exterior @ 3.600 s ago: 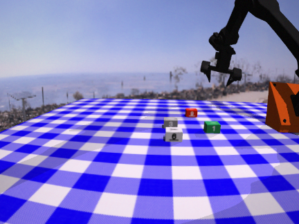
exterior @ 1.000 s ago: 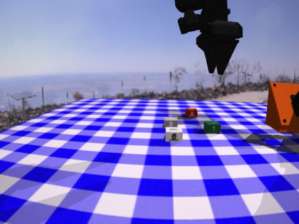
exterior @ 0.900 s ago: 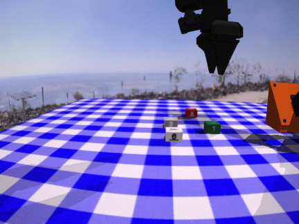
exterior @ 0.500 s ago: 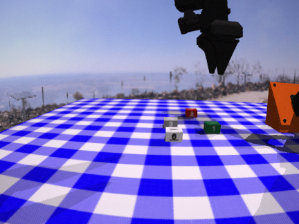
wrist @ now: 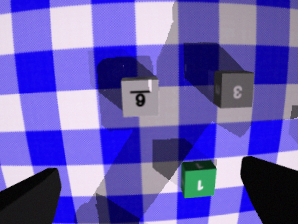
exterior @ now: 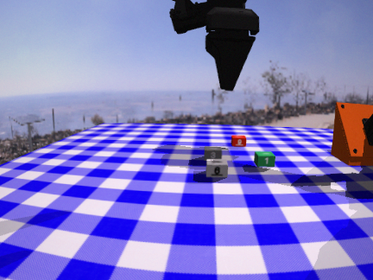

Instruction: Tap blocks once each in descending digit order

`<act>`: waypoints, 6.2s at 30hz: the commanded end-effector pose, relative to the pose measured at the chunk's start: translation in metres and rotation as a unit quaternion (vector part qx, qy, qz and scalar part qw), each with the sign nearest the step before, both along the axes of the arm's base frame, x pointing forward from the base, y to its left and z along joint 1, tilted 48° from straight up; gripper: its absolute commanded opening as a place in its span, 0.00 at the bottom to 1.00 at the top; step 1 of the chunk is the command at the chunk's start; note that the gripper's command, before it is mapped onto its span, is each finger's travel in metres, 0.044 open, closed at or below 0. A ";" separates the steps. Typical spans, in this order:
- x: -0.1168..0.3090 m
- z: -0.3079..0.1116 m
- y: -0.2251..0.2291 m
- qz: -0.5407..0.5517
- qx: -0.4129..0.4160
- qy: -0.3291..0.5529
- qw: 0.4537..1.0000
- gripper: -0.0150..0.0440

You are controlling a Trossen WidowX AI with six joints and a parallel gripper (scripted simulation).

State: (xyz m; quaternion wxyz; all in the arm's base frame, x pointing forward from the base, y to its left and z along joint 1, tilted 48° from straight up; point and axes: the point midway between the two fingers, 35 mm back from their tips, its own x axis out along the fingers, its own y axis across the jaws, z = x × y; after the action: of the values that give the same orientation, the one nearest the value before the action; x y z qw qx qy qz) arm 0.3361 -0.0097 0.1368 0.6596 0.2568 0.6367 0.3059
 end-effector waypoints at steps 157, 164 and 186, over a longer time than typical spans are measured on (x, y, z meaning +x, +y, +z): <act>0.003 -0.001 0.003 -0.002 0.004 0.006 1.000 0.29; 0.004 -0.002 0.004 -0.002 0.004 0.006 1.000 0.29; 0.004 -0.065 0.074 -0.002 0.006 0.005 1.000 0.29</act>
State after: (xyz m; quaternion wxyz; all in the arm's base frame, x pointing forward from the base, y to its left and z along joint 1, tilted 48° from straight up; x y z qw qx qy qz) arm 0.3427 0.0574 0.0773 0.6601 0.2600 0.6347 0.3063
